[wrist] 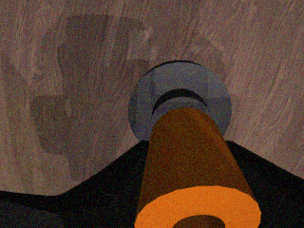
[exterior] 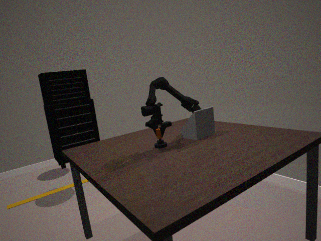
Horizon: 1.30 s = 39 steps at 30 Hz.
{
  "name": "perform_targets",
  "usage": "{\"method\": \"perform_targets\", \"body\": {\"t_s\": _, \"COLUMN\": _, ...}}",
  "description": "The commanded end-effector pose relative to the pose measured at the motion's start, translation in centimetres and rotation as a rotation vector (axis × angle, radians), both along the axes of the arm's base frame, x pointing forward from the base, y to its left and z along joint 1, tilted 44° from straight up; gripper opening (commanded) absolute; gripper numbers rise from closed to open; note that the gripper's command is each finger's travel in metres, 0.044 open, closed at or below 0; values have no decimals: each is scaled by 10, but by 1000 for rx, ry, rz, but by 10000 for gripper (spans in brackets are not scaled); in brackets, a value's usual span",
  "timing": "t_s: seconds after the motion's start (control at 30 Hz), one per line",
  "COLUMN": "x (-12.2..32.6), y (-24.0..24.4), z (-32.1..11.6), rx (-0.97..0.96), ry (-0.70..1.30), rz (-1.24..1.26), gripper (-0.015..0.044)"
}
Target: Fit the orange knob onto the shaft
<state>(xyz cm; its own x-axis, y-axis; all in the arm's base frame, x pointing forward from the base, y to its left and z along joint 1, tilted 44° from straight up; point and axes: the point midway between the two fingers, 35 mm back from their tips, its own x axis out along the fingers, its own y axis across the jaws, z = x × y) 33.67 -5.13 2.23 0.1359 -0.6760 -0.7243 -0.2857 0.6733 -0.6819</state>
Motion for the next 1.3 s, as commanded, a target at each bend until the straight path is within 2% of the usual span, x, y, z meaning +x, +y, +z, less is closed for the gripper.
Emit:
{"method": "perform_targets", "body": {"t_s": 0.0, "x": -1, "y": 0, "z": 0, "rx": -3, "ry": 1, "rz": 2, "gripper": 0}}
{"method": "perform_targets", "body": {"t_s": 0.6, "x": -3, "y": 2, "z": 3, "rx": -3, "ry": 1, "rz": 2, "gripper": 0}}
{"method": "perform_targets", "body": {"t_s": 0.83, "x": -1, "y": 1, "z": 2, "rx": -30, "ry": 135, "rz": 146, "gripper": 0}}
{"method": "perform_targets", "body": {"t_s": 1.27, "x": 0, "y": 0, "z": 0, "rx": -32, "ry": 142, "rz": 154, "gripper": 0}}
